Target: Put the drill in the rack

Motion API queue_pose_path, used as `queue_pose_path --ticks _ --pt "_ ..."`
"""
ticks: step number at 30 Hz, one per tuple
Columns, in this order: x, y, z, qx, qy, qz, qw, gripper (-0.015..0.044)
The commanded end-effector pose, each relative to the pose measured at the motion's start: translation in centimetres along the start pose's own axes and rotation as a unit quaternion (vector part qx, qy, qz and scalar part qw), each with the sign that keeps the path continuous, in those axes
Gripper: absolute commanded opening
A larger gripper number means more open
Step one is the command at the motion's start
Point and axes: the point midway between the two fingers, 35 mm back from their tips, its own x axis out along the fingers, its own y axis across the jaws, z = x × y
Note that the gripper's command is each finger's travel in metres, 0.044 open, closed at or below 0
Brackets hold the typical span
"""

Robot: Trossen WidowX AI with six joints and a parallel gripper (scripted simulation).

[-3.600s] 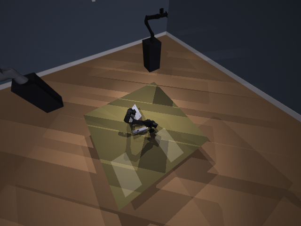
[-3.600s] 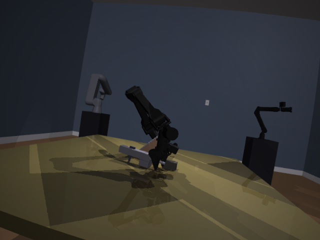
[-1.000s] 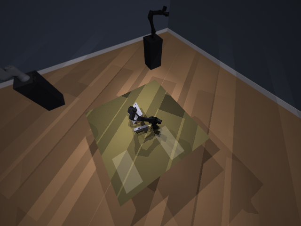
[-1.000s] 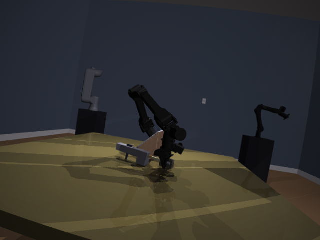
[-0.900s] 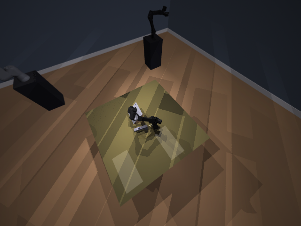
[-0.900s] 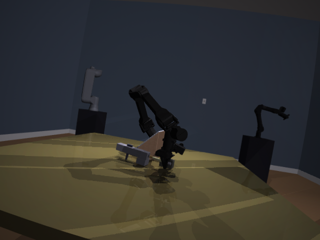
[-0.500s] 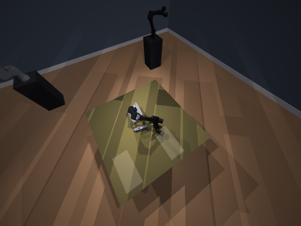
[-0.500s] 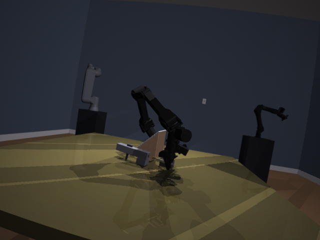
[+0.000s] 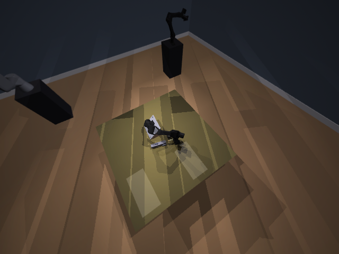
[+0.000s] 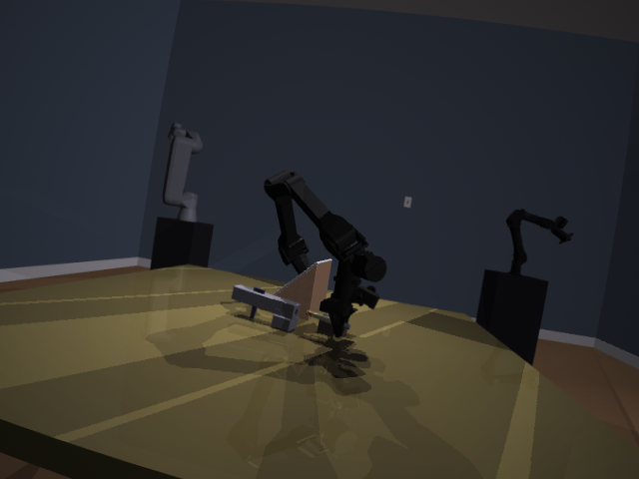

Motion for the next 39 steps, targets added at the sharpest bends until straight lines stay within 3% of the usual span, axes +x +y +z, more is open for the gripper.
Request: queue_pose_path --ticks 1,39 --pt "-0.3 0.0 0.0 0.002 -0.001 0.001 1.000 0.0000" --pt "-2.8 -0.1 -0.2 0.002 -0.001 0.001 1.000 0.0000"
